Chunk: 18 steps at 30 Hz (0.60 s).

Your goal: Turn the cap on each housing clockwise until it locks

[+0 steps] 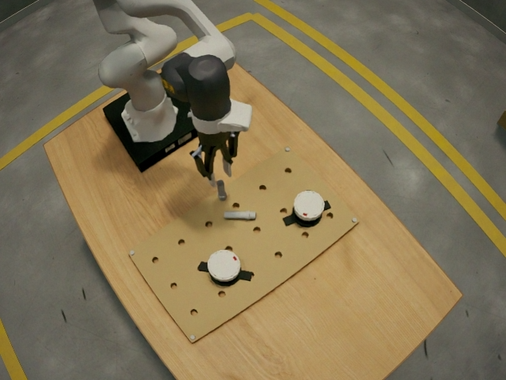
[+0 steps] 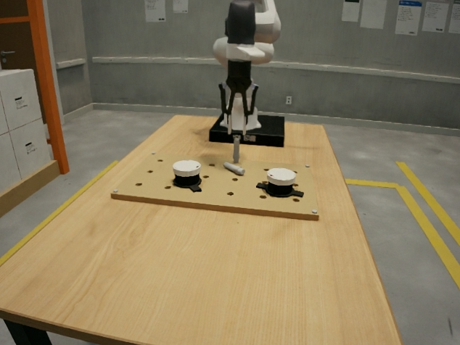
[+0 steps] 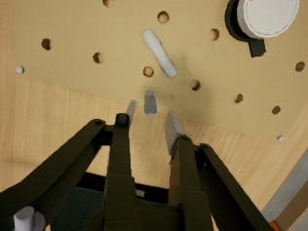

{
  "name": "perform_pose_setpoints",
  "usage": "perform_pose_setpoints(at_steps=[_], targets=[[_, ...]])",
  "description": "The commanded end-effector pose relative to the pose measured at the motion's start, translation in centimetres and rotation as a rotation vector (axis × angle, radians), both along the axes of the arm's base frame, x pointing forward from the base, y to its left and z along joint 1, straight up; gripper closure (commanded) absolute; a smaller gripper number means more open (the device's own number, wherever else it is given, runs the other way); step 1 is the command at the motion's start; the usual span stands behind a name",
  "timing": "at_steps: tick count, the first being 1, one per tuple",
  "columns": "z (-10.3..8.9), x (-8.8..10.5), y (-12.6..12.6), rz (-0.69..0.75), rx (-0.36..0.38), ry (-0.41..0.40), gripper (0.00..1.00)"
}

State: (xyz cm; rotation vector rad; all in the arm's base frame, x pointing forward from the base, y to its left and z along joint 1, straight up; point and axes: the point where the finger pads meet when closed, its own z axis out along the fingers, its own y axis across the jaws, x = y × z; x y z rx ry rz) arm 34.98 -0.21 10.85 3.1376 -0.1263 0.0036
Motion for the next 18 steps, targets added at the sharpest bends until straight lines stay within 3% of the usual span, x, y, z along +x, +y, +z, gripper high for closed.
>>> perform_pose_setpoints(at_steps=[1, 18], targets=[[-0.17, -0.10, 0.00, -0.009, 0.002, 0.002, 0.64], [-0.97, -0.10, 0.00, -0.009, 0.002, 0.002, 0.64]])
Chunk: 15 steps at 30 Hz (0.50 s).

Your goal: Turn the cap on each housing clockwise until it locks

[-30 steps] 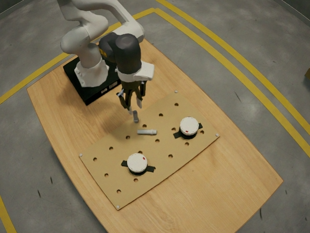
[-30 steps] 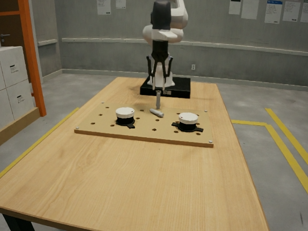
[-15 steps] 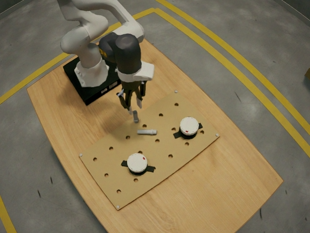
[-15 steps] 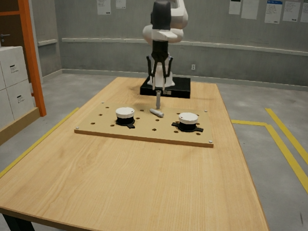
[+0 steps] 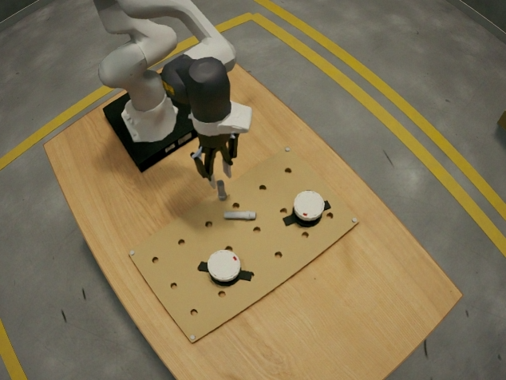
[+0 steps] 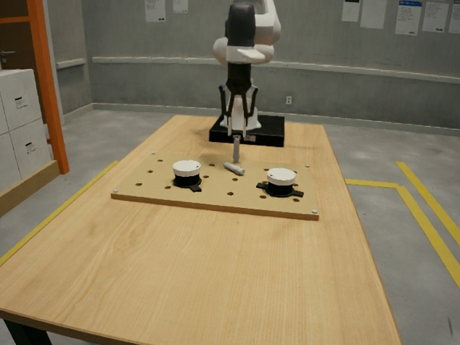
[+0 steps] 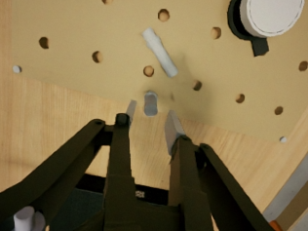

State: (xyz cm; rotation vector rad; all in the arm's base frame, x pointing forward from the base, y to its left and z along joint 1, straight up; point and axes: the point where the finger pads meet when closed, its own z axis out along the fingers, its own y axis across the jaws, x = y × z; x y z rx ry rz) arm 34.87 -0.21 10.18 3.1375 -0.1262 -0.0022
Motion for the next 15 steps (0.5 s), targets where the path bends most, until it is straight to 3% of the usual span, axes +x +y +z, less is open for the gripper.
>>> perform_pose_setpoints(at_steps=[1, 15], targets=[[-0.4, 0.0, 0.0, -0.009, 0.002, -0.002, 0.64], [-1.9, 0.0, 0.0, -0.009, 0.002, -0.002, 0.64]])
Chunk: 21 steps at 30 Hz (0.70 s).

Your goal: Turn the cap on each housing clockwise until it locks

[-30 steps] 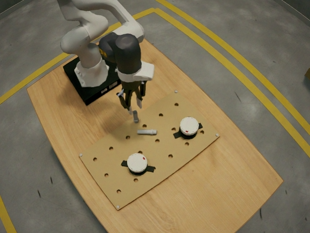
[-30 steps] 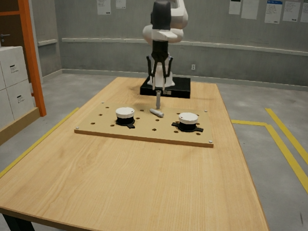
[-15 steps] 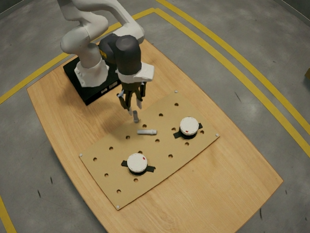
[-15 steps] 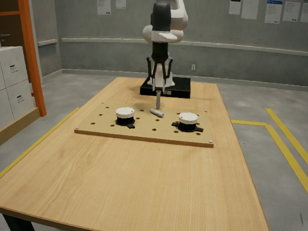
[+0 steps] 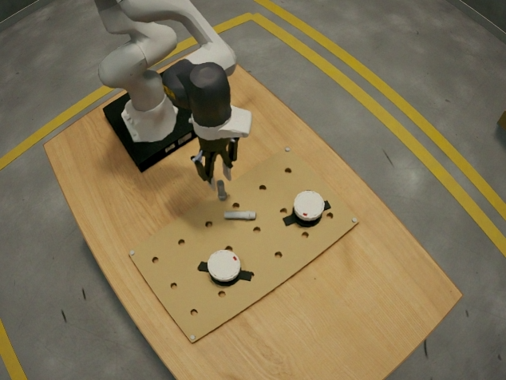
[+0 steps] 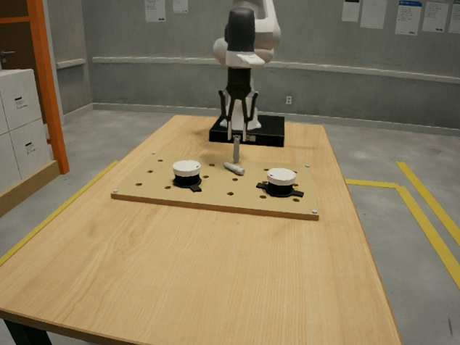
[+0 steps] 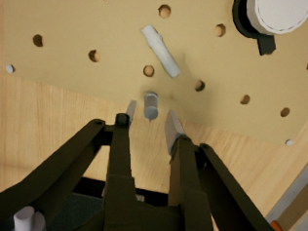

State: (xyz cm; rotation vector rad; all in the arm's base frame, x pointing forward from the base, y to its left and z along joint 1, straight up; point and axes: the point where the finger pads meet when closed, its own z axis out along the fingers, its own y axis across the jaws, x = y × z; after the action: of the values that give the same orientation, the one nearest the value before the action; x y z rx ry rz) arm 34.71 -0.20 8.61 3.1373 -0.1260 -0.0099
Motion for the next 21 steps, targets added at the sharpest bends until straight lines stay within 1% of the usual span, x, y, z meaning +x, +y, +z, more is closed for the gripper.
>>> perform_pose_setpoints(at_steps=[1, 12, 14, 21], targets=[[-0.5, 0.2, 0.0, -0.009, 0.002, -0.007, 0.64], [-2.1, 0.2, 0.0, -0.009, 0.002, -0.007, 0.64], [-2.1, 0.2, 0.0, -0.009, 0.002, -0.007, 0.64], [-3.1, 0.2, 0.0, -0.009, 0.002, -0.007, 0.64]])
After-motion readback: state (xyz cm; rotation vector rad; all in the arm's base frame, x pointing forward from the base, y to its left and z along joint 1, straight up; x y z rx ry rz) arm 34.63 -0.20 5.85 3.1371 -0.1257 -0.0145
